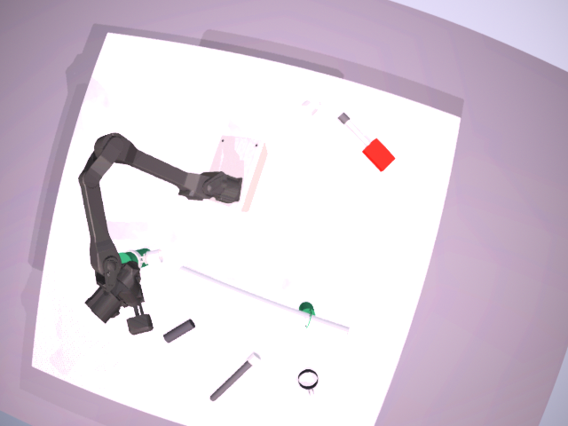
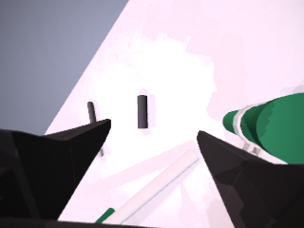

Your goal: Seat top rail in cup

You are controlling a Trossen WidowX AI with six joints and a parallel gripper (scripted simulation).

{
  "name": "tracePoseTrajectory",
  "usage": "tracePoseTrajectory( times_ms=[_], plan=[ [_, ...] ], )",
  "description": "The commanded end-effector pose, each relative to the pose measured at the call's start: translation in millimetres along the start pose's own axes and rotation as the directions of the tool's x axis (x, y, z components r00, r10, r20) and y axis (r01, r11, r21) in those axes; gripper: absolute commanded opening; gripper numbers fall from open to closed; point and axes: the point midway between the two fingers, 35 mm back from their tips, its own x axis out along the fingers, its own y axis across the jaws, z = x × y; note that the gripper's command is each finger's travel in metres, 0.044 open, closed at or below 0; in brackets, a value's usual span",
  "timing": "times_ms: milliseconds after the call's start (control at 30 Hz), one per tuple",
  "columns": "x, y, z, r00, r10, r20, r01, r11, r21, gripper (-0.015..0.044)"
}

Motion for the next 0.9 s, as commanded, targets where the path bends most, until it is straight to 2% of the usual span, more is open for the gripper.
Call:
tracePoseTrajectory(
  times_ms=[0, 100, 200, 267, 700, 800, 867],
  plan=[
    [-9.4, 23.4, -66.9, 0.999, -0.013, -0.052, -0.004, 0.947, -0.322, 0.0440],
    [-19.8, 31.4, -109.7, 0.998, -0.024, -0.060, -0.012, 0.845, -0.534, 0.0440],
    [-32.2, 32.1, -151.8, 0.998, -0.033, -0.044, -0.010, 0.678, -0.735, 0.0440],
    [-37.9, 30.1, -168.9, 0.999, -0.034, -0.029, -0.003, 0.586, -0.810, 0.0440],
    [-38.4, 29.1, -170.1, 0.999, -0.035, -0.029, -0.004, 0.564, -0.826, 0.0440],
    [-36.0, 23.0, -162.0, 0.998, -0.044, -0.055, -0.027, 0.481, -0.877, 0.0440],
    [-33.4, 15.4, -152.8, 0.995, -0.052, -0.084, -0.058, 0.378, -0.924, 0.0440]
  ],
)
